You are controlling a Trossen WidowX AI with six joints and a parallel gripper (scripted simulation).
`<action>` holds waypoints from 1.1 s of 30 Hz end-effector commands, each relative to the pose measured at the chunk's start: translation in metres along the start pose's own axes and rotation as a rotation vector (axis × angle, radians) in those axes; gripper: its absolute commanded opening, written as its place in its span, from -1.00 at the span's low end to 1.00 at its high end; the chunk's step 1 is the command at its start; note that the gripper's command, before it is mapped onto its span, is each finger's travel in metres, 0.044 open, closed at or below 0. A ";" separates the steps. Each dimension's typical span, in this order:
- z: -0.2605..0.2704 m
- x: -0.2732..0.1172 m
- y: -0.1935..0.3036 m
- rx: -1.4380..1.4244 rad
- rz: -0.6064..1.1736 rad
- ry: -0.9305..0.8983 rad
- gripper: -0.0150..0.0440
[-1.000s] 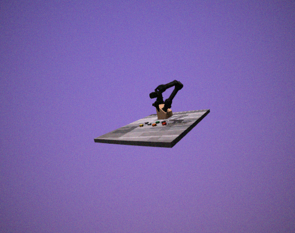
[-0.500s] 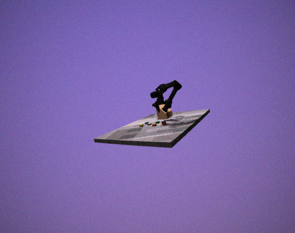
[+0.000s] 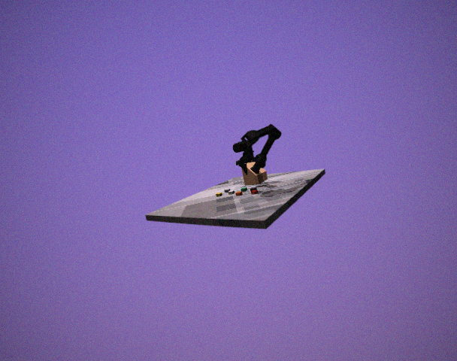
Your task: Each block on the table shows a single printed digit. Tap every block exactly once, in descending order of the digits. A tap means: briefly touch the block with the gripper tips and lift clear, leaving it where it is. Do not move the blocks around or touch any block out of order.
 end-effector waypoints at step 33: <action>-0.123 0.002 -0.003 0.008 0.004 -0.003 0.86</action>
Point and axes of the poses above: the point midway between the two fingers, 35 mm back from their tips, its own x axis out along the fingers, its own z axis across the jaws, y = z × x, the point moved 1 cm from there along -x, back along the fingers, and after that the axes turned 13 degrees about -x, right-handed, at the moved point
